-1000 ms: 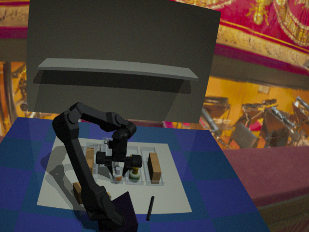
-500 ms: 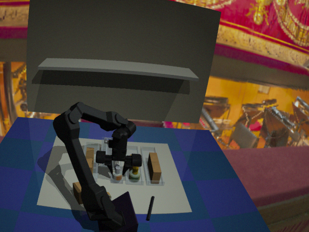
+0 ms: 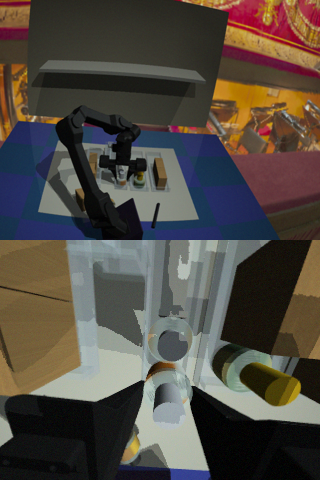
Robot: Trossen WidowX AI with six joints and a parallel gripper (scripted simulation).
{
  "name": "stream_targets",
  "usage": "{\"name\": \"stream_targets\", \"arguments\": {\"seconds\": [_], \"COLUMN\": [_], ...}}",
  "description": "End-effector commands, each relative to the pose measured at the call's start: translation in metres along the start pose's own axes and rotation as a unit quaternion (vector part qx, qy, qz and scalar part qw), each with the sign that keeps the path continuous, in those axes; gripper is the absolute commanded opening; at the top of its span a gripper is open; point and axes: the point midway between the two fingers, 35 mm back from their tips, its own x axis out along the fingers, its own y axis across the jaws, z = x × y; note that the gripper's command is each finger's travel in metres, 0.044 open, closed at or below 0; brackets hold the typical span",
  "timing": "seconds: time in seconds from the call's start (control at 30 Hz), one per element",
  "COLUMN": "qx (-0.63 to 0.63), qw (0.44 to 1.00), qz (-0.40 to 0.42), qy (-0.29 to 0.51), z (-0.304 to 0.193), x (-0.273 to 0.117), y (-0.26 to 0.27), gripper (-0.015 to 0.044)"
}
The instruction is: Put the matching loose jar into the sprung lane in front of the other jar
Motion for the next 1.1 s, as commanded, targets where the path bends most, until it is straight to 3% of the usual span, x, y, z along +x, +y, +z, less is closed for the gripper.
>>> {"name": "stream_targets", "arguments": {"seconds": [0.0, 1.07], "qx": [-0.007, -0.007], "qw": [1.0, 1.0], "qz": [0.003, 0.003], "qy": [-0.013, -0.013], "z": [0.0097, 0.0187], "x": [-0.0036, -0.0062], "y": [0.0024, 0.0041], "gripper": [0.0, 0.0]}}
